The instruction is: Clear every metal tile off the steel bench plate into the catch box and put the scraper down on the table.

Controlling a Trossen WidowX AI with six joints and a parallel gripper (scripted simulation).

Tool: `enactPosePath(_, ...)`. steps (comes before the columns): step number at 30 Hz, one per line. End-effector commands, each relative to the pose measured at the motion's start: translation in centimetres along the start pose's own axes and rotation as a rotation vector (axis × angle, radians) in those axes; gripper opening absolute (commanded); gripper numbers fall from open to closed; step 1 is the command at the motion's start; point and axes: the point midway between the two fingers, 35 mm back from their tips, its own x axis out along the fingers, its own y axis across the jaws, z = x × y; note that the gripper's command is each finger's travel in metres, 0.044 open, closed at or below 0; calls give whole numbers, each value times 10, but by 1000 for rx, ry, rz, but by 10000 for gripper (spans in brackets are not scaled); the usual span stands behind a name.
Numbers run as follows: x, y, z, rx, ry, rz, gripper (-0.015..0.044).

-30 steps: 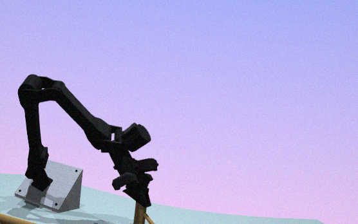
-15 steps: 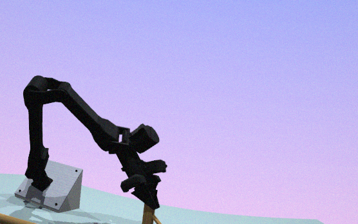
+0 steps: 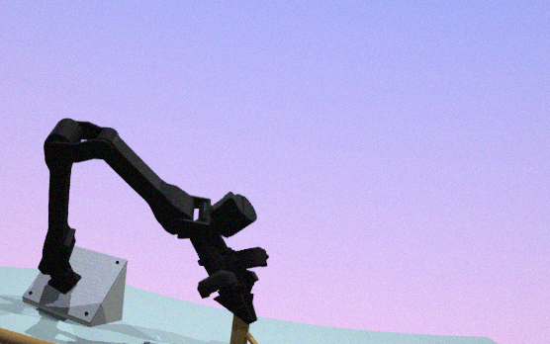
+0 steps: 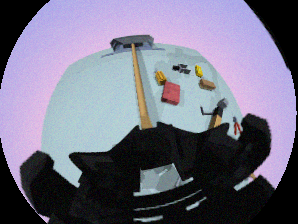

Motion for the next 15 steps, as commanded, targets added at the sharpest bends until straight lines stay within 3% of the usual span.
enactPosePath(1, 3, -1, 12, 7, -12, 2, 0)
enactPosePath(15, 16, 0, 31, 8, -13, 2, 0)
